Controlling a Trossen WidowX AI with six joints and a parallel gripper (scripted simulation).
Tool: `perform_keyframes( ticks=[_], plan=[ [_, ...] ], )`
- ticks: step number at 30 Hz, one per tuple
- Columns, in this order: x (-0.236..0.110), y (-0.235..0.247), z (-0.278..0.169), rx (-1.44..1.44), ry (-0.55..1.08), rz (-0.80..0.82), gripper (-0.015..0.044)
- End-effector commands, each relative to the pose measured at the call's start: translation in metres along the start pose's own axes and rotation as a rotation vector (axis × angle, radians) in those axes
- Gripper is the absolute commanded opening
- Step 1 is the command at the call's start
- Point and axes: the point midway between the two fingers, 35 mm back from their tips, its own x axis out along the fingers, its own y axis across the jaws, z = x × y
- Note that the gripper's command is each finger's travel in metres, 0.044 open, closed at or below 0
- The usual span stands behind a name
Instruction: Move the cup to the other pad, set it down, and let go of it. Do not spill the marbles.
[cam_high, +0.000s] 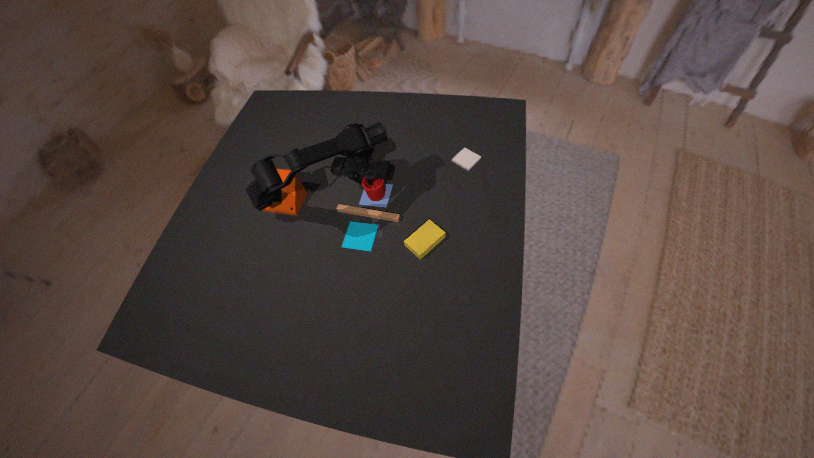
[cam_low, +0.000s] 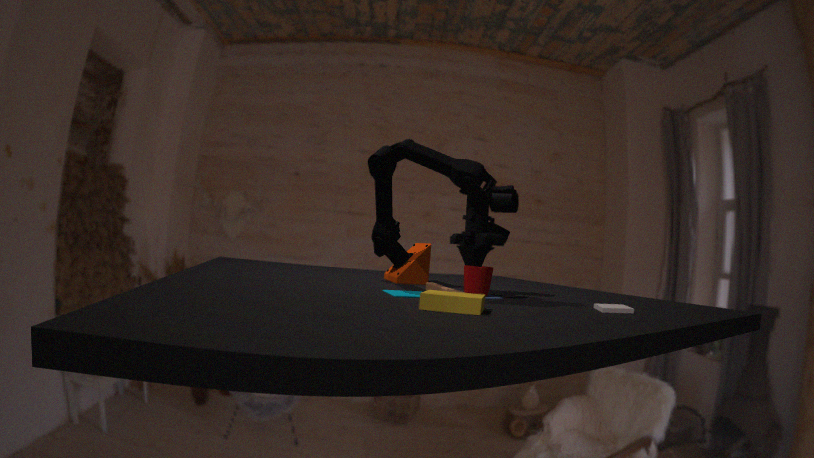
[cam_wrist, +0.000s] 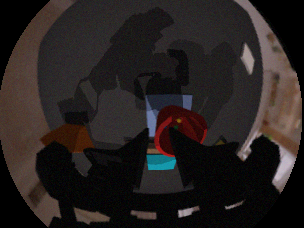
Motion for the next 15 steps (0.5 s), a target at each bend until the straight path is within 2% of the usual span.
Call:
perform_keyframes(
  ticks=[1,15],
  plan=[
    [0.009,0.001,-0.002,-0.004,0.005,0.004,0.0148],
    [0.019,0.002,-0.003,-0.004,0.007,0.004,0.0148]
  ],
)
